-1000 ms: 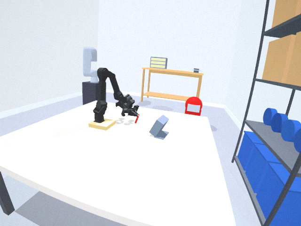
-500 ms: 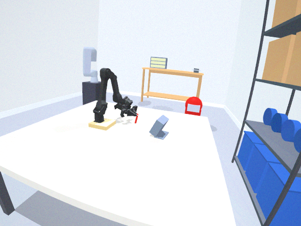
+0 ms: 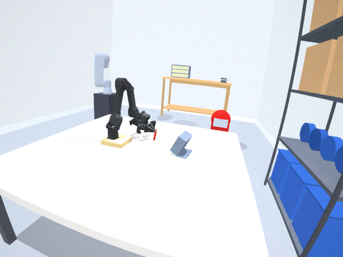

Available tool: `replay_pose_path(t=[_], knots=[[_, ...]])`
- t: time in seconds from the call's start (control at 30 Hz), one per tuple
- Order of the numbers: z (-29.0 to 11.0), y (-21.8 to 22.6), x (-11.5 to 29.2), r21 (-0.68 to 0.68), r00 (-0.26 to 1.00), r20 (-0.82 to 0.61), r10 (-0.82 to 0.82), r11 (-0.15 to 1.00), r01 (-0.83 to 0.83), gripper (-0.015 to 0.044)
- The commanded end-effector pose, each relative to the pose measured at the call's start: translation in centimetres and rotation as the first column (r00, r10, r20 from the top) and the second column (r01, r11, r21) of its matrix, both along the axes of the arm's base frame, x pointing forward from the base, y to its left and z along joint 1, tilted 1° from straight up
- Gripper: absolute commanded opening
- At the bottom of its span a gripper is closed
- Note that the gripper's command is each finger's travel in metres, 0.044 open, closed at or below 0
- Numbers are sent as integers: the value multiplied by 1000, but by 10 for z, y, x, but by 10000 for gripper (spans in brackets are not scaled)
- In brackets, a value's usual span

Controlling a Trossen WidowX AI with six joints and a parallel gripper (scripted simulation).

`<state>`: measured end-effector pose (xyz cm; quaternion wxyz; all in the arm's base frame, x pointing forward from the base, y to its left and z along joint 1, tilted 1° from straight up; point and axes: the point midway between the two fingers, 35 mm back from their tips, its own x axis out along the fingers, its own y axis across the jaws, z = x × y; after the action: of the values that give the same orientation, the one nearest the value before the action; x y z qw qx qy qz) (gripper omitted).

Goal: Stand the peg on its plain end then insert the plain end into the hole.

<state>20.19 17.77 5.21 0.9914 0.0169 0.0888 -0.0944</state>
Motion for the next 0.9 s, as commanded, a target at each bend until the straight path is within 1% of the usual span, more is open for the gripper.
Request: replay_pose_path(t=[0.0, 0.87], knots=[[-2, 0, 0, 0, 1000, 0, 0, 1000, 0, 50], [-5, 1, -2, 4, 1000, 4, -2, 1000, 2, 50]])
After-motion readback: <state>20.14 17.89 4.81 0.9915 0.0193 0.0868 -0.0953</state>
